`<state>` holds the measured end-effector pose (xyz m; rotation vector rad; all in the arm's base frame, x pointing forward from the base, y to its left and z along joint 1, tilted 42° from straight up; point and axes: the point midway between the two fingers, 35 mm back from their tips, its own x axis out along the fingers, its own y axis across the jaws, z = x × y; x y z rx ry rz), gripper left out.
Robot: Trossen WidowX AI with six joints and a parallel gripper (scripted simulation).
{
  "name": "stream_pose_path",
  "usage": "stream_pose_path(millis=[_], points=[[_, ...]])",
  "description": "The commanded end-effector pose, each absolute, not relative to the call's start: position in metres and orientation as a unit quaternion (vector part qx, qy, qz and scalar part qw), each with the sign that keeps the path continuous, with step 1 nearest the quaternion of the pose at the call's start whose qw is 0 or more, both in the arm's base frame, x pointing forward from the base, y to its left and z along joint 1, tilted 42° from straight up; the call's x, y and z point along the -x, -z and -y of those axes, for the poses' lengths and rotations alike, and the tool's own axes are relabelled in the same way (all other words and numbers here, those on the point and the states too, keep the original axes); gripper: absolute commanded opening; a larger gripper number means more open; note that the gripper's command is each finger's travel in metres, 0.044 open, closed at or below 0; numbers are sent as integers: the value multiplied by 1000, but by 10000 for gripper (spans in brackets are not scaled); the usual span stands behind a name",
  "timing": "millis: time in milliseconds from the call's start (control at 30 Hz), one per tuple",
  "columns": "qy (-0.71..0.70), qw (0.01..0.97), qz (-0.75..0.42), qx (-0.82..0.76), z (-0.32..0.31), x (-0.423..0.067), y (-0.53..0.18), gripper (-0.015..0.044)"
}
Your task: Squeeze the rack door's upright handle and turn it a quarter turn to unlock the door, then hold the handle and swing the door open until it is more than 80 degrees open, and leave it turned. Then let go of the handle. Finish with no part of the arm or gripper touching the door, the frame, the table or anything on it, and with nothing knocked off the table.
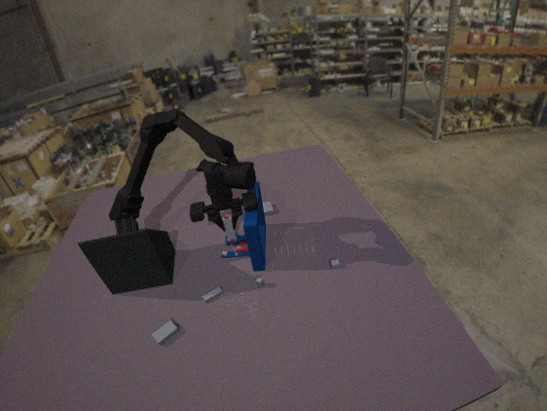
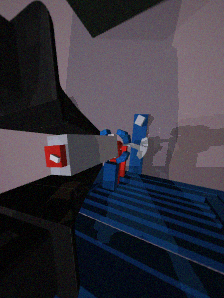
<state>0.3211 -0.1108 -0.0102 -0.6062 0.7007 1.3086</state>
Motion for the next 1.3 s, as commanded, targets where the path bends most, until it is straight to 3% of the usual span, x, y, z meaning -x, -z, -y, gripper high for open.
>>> stream_pose_path(millis=[0,1267], points=[[-585,697,-316,267,110,-321,10,19],[-426,746,-512,-13,74,-283,-15,19]])
